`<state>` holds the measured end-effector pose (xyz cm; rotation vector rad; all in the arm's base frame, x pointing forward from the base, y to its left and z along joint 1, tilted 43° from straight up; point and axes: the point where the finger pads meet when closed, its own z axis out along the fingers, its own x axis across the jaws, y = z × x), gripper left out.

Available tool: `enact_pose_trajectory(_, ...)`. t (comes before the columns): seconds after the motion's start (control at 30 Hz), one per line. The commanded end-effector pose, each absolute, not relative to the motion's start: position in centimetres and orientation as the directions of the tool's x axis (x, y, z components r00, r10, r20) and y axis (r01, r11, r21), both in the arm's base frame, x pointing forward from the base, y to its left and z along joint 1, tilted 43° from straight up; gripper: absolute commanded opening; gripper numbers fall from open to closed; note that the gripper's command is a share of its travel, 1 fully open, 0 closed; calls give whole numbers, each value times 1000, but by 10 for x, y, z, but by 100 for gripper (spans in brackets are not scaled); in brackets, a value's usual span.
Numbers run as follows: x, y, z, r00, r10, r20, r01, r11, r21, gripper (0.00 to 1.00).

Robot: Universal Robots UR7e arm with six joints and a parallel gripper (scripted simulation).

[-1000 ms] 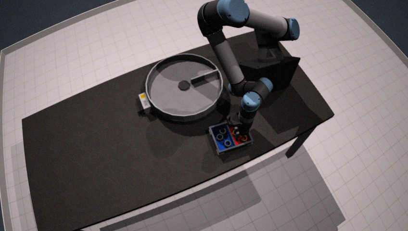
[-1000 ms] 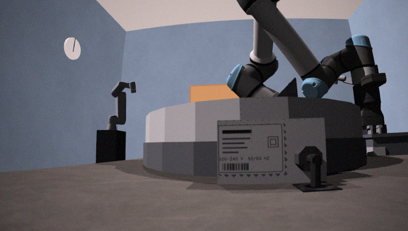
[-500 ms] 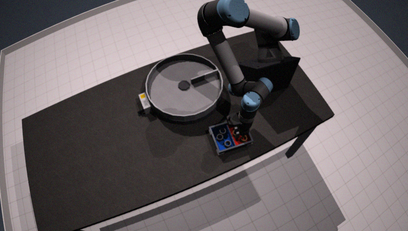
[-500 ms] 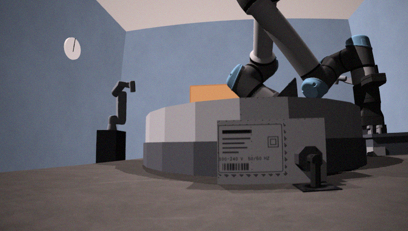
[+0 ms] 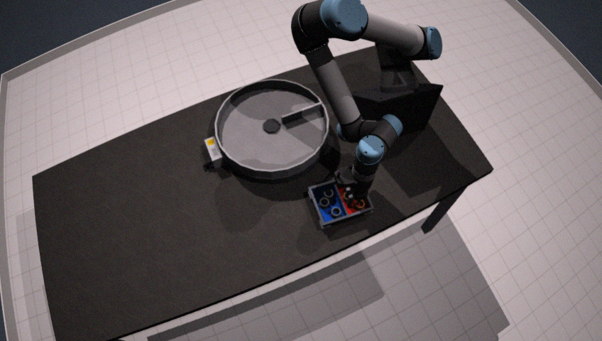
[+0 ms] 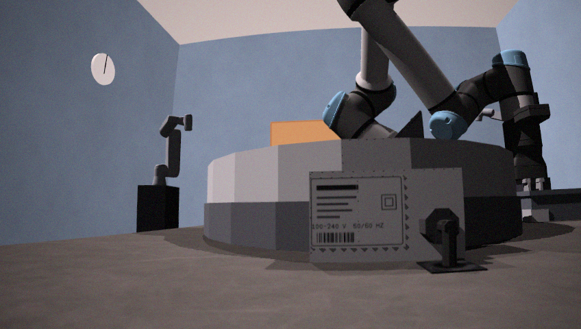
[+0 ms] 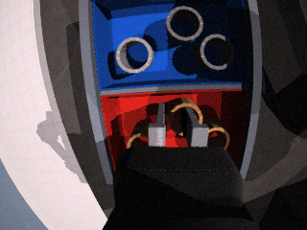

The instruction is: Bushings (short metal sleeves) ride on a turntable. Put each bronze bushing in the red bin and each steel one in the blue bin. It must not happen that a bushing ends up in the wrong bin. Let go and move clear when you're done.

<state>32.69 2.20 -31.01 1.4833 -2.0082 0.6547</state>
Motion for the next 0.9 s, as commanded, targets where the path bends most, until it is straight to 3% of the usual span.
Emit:
enact_pose_trajectory(0.0, 327, 22, -310, -237, -691, 682, -961, 271, -60, 42)
enact_pose_trajectory(0.87, 328, 26, -307, -237, -691, 682, -961, 271, -60, 42)
